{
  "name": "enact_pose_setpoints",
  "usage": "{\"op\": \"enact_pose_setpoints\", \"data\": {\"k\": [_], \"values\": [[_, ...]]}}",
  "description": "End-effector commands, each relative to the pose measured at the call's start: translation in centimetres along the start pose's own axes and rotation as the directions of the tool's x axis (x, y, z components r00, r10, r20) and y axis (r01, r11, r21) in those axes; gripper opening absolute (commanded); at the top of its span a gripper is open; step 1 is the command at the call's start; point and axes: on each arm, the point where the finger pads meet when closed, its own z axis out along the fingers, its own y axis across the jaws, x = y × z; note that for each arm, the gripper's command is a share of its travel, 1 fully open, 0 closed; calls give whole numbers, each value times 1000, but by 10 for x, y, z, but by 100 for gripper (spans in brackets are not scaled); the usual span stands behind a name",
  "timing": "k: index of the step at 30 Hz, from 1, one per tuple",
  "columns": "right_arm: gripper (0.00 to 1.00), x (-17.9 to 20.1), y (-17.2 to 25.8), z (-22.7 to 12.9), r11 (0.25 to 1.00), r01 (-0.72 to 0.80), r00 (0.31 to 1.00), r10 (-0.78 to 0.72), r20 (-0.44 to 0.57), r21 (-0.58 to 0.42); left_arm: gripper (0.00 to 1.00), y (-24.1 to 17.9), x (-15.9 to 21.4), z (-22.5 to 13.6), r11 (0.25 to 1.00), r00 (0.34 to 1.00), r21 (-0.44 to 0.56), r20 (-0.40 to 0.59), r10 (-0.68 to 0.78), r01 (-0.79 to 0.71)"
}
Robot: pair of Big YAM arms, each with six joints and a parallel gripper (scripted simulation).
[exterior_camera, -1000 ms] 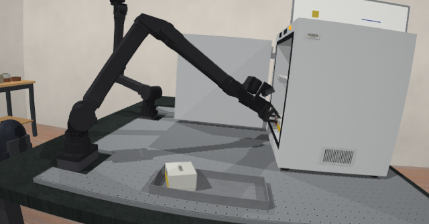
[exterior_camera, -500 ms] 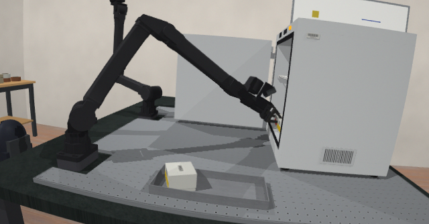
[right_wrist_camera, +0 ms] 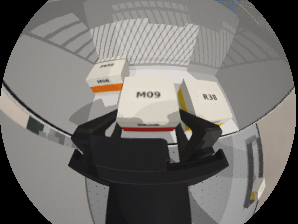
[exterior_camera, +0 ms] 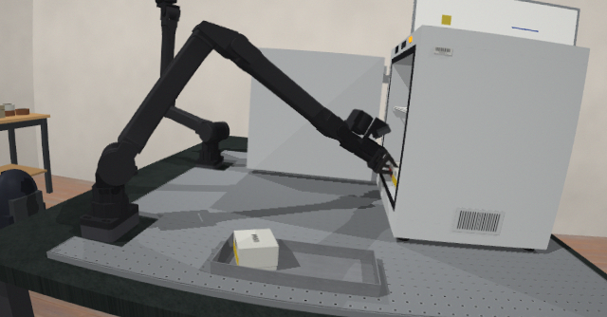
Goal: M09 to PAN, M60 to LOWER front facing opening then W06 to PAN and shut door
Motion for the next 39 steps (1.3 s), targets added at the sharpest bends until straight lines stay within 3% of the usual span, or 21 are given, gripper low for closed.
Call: {"op": "enact_pose_setpoints", "data": {"k": [1, 21, 26, 33, 39], "values": [[77, -24, 15, 4, 1000, -18, 999, 19, 33, -12, 0, 0, 17, 4, 1000, 999, 0, -33, -11, 11], [77, -25, 15, 3, 1000, -21, 999, 21, 33, -11, 0, 0, 17, 4, 1000, 999, 0, -33, -11, 11], [77, -54, 15, -11, 999, -40, 997, 41, 61, -21, 0, 0, 17, 4, 1000, 999, 0, -33, -11, 11], [77, -63, 15, -15, 999, -43, 997, 45, 66, -23, 0, 0, 17, 4, 1000, 999, 0, -33, -11, 11], [77, -52, 15, -9, 999, -33, 998, 34, 51, -18, 0, 0, 17, 4, 1000, 999, 0, -33, -11, 11]]}}
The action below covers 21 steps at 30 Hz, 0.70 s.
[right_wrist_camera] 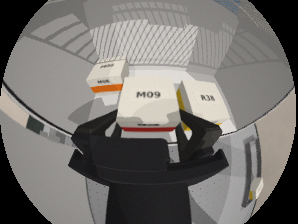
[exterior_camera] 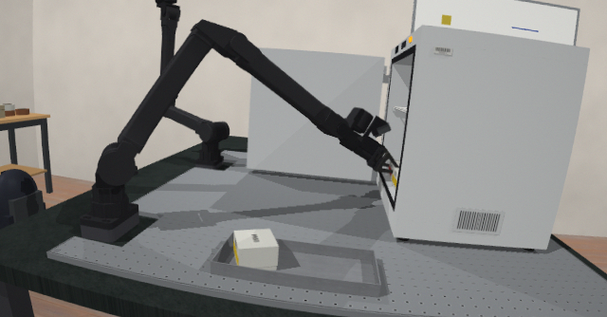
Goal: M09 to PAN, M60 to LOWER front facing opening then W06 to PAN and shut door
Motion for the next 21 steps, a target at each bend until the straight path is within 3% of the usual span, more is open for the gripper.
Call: {"op": "enact_pose_setpoints", "data": {"k": [1, 6, 13, 21], "values": [[77, -52, 16, -8, 999, -42, 997, 43, 65, -23, 0, 0, 17, 4, 1000, 999, 0, -33, -11, 11], [77, -65, 16, -13, 998, -49, 996, 51, 75, -27, 0, 0, 17, 4, 1000, 999, 0, -33, -11, 11], [77, -41, 18, 2, 1000, -28, 999, 28, 46, -15, 0, 0, 17, 4, 1000, 999, 0, -33, -11, 11], [77, -48, 18, 0, 999, -31, 998, 32, 52, -17, 0, 0, 17, 4, 1000, 999, 0, -33, -11, 11]]}}
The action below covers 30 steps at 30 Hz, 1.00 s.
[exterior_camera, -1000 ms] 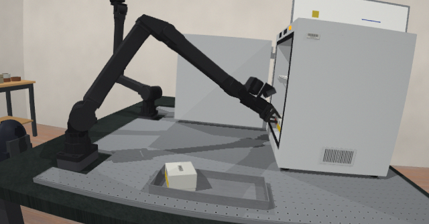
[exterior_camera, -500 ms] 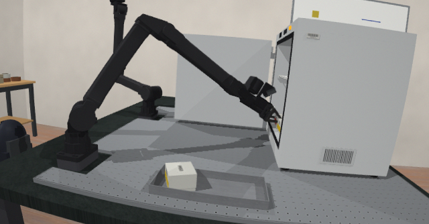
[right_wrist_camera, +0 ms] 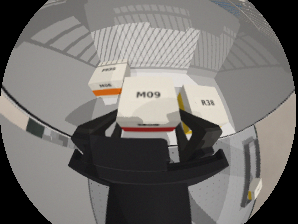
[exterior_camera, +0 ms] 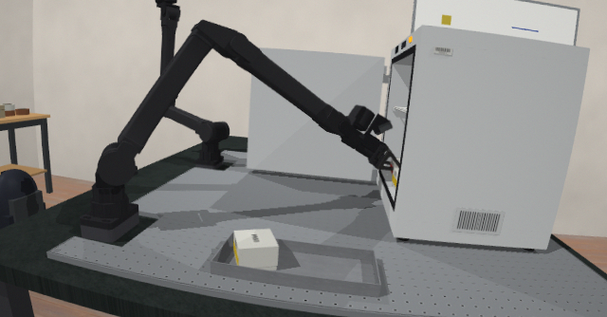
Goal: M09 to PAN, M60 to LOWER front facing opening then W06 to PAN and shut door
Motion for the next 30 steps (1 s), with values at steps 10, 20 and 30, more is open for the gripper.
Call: {"op": "enact_pose_setpoints", "data": {"k": [10, 20, 30], "values": [[77, -66, 13, -15, 998, -58, 994, 60, 90, -31, 0, 0, 17, 4, 1000, 999, 0, -33, -11, 11], [77, -37, 2, -15, 999, -35, 998, 36, 58, -19, 0, 0, 17, 4, 1000, 999, 0, -33, -11, 11], [77, -36, 5, -9, 999, -35, 998, 36, 54, -16, 0, 0, 17, 4, 1000, 999, 0, -33, -11, 11]]}}
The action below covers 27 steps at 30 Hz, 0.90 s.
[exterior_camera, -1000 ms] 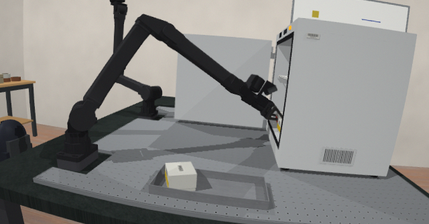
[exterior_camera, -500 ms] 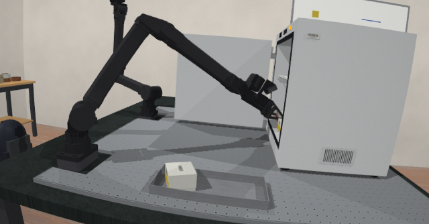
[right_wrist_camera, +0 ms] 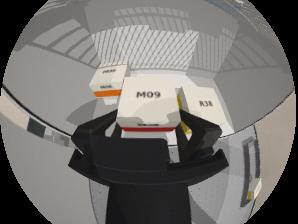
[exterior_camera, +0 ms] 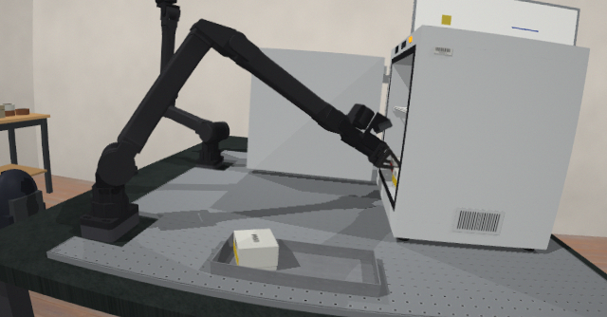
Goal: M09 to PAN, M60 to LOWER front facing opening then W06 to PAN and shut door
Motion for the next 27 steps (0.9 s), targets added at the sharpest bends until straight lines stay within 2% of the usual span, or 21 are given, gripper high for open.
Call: {"op": "enact_pose_setpoints", "data": {"k": [1, 16, 17, 19, 27], "values": [[77, -33, 6, -17, 999, -36, 998, 37, 57, -22, 0, 0, 17, 4, 1000, 999, 0, -33, -11, 11], [77, -19, 11, -37, 999, -44, 997, 45, 56, -27, 0, 0, 17, 4, 1000, 999, 0, -33, -11, 11], [77, -1, 10, -29, 1000, -25, 999, 26, 36, -17, 0, 0, 17, 4, 1000, 999, 0, -33, -11, 11], [77, -17, 10, -41, 999, -45, 997, 46, 55, -24, 0, 0, 17, 4, 1000, 999, 0, -33, -11, 11], [77, -12, 11, -53, 999, -45, 997, 47, 54, -24, 0, 0, 17, 4, 1000, 999, 0, -33, -11, 11]]}}
